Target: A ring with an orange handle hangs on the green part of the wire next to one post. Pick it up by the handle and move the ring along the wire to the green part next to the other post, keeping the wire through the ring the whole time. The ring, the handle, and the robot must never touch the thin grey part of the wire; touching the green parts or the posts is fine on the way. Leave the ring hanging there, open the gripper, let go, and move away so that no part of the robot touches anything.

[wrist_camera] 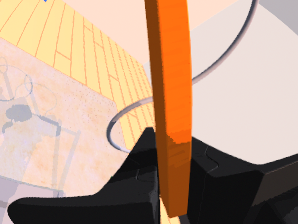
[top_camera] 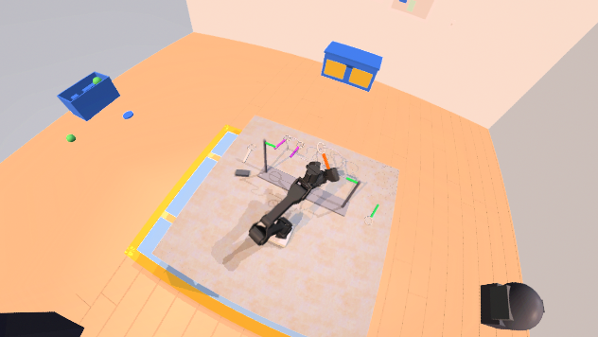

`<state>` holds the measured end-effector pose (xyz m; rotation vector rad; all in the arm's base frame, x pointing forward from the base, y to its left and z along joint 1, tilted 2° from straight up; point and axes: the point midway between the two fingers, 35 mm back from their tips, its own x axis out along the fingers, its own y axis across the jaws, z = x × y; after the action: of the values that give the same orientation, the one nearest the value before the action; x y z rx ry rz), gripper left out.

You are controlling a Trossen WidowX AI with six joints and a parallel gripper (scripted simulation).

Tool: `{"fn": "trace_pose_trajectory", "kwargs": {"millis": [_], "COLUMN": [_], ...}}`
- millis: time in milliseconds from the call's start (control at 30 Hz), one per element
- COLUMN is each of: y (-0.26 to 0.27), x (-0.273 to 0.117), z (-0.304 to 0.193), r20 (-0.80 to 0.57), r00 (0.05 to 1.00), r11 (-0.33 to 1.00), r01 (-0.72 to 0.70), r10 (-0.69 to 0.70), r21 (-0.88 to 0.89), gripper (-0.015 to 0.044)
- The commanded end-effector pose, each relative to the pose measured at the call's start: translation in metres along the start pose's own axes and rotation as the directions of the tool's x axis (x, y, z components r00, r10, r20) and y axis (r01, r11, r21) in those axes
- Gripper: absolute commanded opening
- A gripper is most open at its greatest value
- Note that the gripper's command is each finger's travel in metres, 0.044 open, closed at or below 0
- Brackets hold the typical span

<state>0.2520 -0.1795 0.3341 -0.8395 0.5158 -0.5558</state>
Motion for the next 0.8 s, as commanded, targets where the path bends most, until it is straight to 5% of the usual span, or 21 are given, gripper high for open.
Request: {"fn": "trace_pose_trajectory", "kwargs": {"millis": [0, 767], "y": [-0.001, -0.015], "x": [0.0, 0.001], "z": [-0.001, 0.001], "r20": [0.004, 0.069], "r00": [1.0, 0.982], "r11": [0.998, 0.927], "r01": [0.03, 0.189], "r10": [-0.03, -0.175], "r21": [-0.057, -0.324], "gripper": [-0.015, -0.015]}}
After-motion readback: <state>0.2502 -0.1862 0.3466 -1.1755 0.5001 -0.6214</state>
